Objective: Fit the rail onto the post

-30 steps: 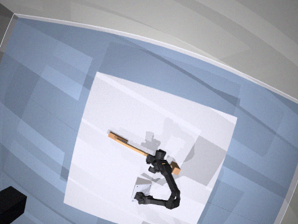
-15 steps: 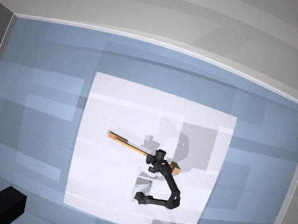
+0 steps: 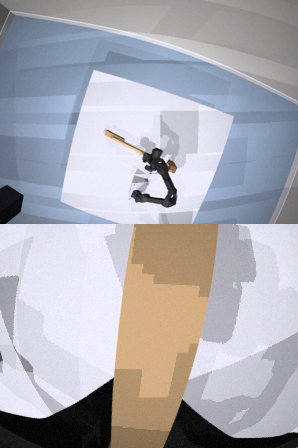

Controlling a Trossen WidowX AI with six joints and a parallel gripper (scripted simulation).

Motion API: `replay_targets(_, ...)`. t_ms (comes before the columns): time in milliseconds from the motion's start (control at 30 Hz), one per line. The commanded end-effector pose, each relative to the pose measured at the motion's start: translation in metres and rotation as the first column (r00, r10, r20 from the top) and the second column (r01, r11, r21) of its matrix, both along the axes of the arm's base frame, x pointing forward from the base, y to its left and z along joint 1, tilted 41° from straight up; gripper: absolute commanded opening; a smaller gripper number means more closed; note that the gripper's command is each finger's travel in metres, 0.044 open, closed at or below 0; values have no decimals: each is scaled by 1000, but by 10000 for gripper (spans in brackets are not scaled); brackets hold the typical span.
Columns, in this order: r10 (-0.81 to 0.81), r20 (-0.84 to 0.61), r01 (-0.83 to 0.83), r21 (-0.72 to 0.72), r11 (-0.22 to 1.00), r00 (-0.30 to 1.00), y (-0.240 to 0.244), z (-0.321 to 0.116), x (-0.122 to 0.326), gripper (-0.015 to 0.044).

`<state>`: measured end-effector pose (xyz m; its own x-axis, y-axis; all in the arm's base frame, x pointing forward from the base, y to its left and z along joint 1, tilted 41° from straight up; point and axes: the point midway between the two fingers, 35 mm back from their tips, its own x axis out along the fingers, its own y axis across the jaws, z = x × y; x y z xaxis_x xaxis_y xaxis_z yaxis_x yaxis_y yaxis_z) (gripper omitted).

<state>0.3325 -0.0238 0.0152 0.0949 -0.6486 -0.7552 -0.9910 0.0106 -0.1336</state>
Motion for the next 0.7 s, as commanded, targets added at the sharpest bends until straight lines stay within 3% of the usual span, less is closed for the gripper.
replay_targets(0,7,6,-7,7,1000,1000,3,0,0,0)
replay_targets(667,7,6,-7,7,1000,1000,0,1,0,0)
